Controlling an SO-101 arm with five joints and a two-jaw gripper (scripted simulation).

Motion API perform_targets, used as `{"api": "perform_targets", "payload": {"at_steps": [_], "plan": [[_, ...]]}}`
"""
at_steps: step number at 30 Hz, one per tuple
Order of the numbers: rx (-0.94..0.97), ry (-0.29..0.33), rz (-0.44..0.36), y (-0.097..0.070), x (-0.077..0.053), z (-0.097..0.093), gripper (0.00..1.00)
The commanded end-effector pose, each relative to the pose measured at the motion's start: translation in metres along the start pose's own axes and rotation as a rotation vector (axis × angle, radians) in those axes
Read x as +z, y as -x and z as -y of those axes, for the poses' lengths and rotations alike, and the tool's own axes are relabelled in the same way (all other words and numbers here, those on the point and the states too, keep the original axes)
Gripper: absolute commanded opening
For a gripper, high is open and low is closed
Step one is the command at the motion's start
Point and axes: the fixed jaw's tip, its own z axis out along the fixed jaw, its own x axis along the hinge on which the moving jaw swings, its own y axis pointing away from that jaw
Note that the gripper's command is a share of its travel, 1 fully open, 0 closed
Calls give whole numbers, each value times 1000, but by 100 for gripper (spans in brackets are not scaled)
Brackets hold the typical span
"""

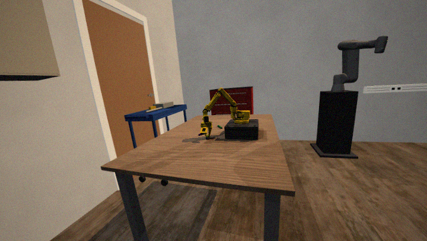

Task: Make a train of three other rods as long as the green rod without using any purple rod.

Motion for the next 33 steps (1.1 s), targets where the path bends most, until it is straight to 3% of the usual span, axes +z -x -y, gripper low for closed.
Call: {"api": "perform_targets", "payload": {"at_steps": [1, 33], "plan": [[2, 24, -9, 0, 3, -5, 0], [2, 24, -9, 0, 3, -5, 8]]}}
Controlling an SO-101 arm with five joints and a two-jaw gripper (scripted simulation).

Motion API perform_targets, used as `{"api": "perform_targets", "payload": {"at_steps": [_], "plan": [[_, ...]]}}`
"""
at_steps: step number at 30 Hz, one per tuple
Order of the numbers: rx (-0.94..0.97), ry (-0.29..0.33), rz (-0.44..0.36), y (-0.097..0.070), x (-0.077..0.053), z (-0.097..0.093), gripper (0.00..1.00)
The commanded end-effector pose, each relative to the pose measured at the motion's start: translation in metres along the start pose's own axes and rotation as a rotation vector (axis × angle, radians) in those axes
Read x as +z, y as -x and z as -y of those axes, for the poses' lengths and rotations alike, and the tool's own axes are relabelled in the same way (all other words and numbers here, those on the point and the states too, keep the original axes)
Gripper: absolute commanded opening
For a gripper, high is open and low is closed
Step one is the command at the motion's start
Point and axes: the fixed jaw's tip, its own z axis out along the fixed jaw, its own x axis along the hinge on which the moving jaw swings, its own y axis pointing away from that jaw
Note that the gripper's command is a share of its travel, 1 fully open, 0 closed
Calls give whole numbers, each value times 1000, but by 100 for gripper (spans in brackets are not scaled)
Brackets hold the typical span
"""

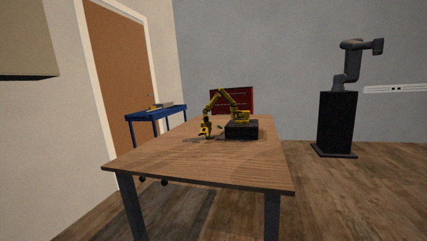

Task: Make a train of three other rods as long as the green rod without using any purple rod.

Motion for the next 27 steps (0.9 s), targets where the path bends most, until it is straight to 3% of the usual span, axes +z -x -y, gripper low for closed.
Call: {"api": "perform_targets", "payload": {"at_steps": [1, 27], "plan": [[2, 24, -9, 0, 3, -5, 8], [2, 24, -9, 0, 3, -5, 17]]}}
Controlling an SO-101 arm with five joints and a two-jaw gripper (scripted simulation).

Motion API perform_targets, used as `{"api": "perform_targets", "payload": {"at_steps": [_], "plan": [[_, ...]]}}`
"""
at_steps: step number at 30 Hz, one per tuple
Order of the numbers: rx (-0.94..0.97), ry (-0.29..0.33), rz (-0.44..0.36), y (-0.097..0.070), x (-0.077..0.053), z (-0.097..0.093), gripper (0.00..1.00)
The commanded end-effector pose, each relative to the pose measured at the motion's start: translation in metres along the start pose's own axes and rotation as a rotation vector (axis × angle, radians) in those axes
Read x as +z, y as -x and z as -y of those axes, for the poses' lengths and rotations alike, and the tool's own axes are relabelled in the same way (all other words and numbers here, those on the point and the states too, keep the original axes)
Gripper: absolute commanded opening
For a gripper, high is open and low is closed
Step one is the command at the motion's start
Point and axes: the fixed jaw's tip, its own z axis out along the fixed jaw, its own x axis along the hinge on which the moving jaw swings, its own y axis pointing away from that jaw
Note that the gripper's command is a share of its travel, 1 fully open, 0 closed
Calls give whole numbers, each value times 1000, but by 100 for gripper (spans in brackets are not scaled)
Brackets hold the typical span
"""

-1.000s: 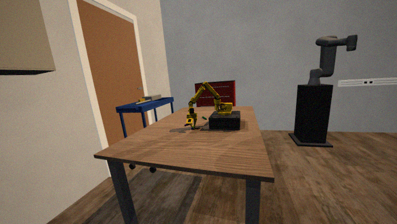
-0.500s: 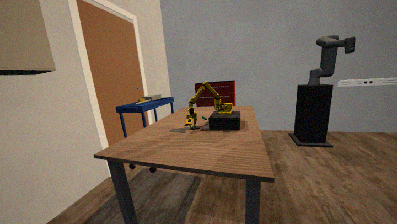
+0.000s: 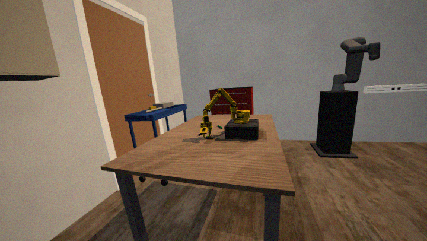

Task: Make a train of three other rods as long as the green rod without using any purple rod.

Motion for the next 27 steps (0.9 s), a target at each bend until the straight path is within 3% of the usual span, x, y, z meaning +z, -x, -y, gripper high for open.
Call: {"api": "perform_targets", "payload": {"at_steps": [1, 27], "plan": [[2, 24, -9, 0, 3, -5, 17], [2, 24, -9, 0, 0, -12, 17]]}}
